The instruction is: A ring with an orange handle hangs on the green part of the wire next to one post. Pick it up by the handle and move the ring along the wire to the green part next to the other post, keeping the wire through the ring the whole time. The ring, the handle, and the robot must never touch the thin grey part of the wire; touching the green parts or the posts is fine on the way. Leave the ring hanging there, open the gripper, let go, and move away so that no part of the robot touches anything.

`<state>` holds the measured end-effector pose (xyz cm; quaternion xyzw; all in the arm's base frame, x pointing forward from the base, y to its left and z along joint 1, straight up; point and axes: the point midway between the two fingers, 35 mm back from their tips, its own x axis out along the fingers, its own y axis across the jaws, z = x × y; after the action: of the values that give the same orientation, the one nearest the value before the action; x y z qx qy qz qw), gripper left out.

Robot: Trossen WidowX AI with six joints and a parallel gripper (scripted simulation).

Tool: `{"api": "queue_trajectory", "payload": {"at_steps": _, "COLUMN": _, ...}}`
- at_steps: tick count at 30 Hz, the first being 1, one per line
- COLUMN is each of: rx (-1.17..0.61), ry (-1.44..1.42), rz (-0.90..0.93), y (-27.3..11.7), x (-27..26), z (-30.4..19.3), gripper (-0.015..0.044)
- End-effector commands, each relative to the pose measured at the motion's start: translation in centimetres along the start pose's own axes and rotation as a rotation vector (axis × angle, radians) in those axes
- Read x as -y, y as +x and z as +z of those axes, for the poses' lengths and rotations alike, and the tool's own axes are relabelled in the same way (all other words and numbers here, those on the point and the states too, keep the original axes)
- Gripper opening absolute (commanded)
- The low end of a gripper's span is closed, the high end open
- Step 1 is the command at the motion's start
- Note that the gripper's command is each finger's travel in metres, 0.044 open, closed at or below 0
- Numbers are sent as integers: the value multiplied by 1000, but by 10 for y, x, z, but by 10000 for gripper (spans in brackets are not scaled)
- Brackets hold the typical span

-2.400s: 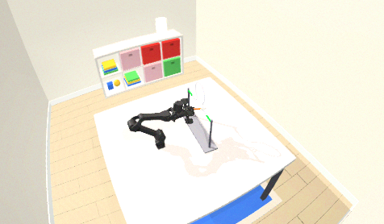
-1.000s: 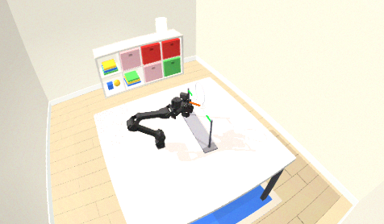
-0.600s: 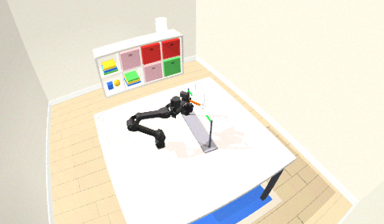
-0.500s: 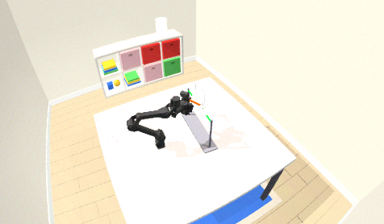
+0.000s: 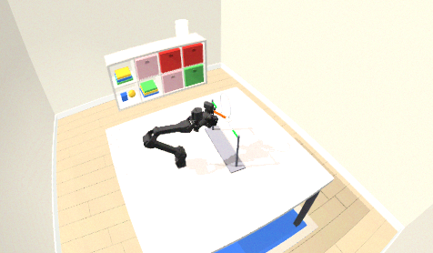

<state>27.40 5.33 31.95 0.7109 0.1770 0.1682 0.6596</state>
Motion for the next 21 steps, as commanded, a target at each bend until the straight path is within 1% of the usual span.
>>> {"api": "queue_trajectory", "payload": {"at_steps": 1, "rx": -8, "ry": 20, "rz": 24, "y": -1, "x": -10, "z": -1, "gripper": -150}}
{"api": "queue_trajectory", "payload": {"at_steps": 21, "rx": -14, "ry": 113, "rz": 60, "y": -2, "x": -27, "z": 0, "gripper": -150}}
